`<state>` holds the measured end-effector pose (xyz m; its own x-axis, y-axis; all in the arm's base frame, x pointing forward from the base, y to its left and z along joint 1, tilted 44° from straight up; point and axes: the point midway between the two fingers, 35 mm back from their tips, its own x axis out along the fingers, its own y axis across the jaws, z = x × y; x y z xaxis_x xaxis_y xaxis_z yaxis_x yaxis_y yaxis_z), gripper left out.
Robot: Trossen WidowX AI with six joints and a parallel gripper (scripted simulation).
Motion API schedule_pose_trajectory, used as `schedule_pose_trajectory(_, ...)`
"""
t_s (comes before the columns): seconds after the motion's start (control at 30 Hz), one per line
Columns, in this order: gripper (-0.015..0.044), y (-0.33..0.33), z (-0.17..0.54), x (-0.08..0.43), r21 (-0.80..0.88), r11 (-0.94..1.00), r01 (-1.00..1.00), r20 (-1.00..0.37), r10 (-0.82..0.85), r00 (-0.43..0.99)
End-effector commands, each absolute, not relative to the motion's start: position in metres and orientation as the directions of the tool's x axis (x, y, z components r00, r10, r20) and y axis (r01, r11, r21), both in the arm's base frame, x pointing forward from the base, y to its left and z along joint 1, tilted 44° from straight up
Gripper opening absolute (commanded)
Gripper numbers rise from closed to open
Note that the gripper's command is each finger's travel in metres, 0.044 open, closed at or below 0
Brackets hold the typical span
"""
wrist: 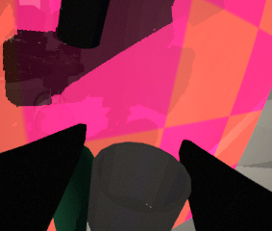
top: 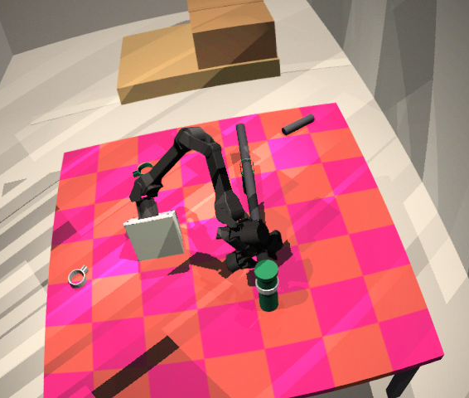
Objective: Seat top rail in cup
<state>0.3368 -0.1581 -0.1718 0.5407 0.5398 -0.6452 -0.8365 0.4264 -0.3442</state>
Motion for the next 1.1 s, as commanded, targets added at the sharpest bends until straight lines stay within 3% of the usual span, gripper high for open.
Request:
schedule_pose_trajectory(0.0,0.0394,-0.159,-0.16,0.339,-0.351,0.424,-0.835,-0.645,0.537,0.544)
schedule_pose_trajectory(0.07,0.044,-0.159,-0.152,0.339,-0.352,0.423,-0.835,-0.645,0.537,0.544)
schedule_pose_trajectory(0.53,0.044,-0.158,-0.12,0.34,-0.347,0.429,-0.834,-0.645,0.536,0.544)
schedule_pose_trajectory(0.67,0.044,-0.157,-0.09,0.342,-0.121,0.633,-0.765,-0.654,0.529,0.541)
schedule_pose_trajectory(0.83,0.044,-0.151,-0.046,0.342,0.224,0.825,-0.518,-0.666,0.518,0.537)
schedule_pose_trajectory(1.07,0.044,-0.138,0.005,0.334,0.569,0.821,-0.048,-0.68,0.503,0.533)
